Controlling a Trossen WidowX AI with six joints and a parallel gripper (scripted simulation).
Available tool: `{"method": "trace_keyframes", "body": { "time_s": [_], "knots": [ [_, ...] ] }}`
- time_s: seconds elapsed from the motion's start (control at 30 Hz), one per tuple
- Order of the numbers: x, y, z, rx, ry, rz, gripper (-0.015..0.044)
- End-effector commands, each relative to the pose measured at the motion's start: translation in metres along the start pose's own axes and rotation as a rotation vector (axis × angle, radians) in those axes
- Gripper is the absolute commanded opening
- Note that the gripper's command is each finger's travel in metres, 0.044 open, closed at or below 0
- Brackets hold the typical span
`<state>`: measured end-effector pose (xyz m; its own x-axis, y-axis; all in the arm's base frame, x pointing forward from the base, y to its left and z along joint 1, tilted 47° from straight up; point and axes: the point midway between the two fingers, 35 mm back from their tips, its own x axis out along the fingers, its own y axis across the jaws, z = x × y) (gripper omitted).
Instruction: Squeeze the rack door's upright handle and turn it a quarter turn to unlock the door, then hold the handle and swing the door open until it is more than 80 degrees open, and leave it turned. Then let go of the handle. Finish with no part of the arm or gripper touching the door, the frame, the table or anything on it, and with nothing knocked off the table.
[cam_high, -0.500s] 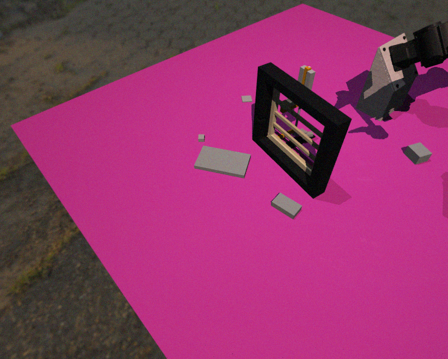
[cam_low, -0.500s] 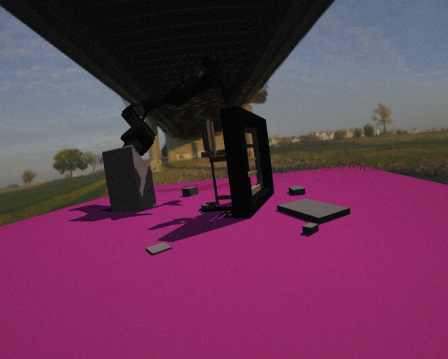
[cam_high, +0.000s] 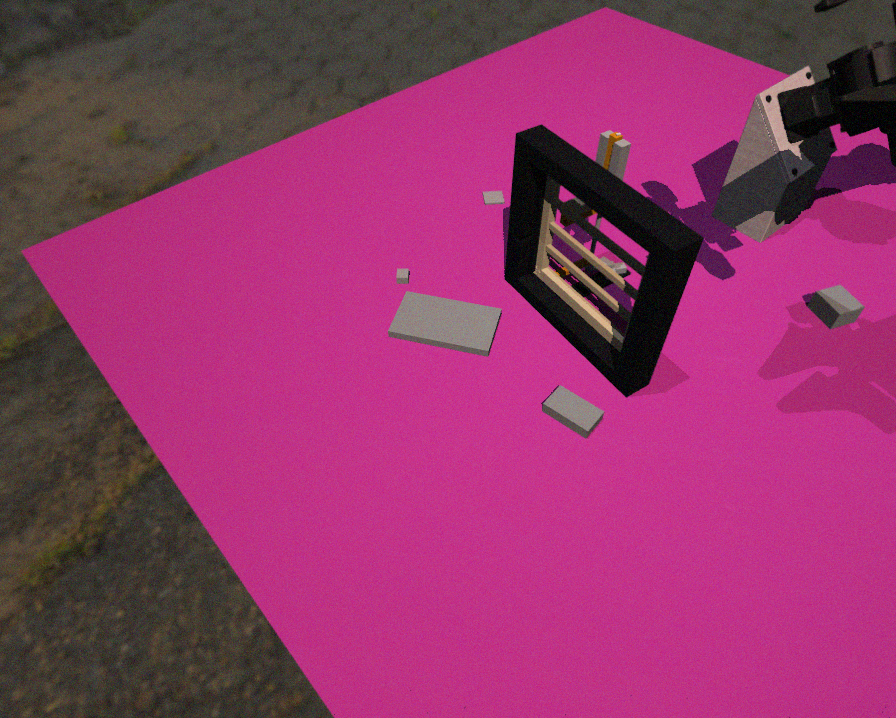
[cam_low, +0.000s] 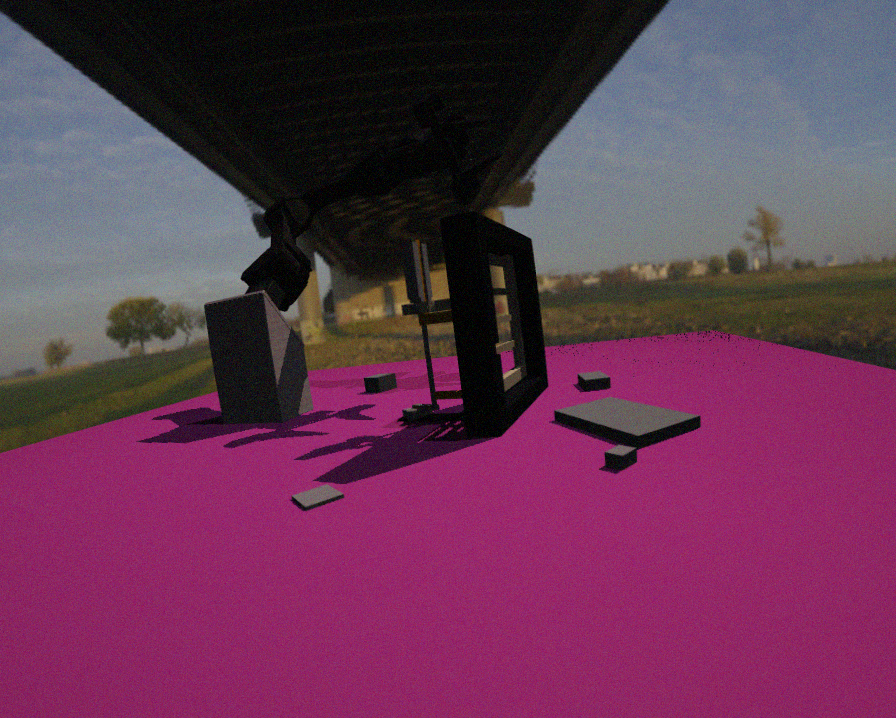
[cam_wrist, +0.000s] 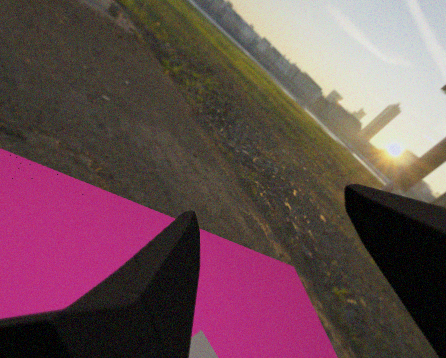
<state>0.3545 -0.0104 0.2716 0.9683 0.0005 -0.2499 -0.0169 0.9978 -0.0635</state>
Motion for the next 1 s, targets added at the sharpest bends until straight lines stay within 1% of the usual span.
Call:
{"method": "trace_keyframes", "body": {
  "time_s": [0.0, 0.4, 0.53, 0.97],
  "knots": [
    [0.011, -0.005, -0.013, -0.022, 0.081, 0.006, 0.028],
    [0.043, -0.022, -0.073, 0.001, 0.365, 0.054, 0.028],
    [0.047, -0.024, -0.085, 0.007, 0.425, 0.071, 0.028],
    [0.056, -0.037, -0.143, 0.041, 0.732, 0.192, 0.028]
  ]
}}
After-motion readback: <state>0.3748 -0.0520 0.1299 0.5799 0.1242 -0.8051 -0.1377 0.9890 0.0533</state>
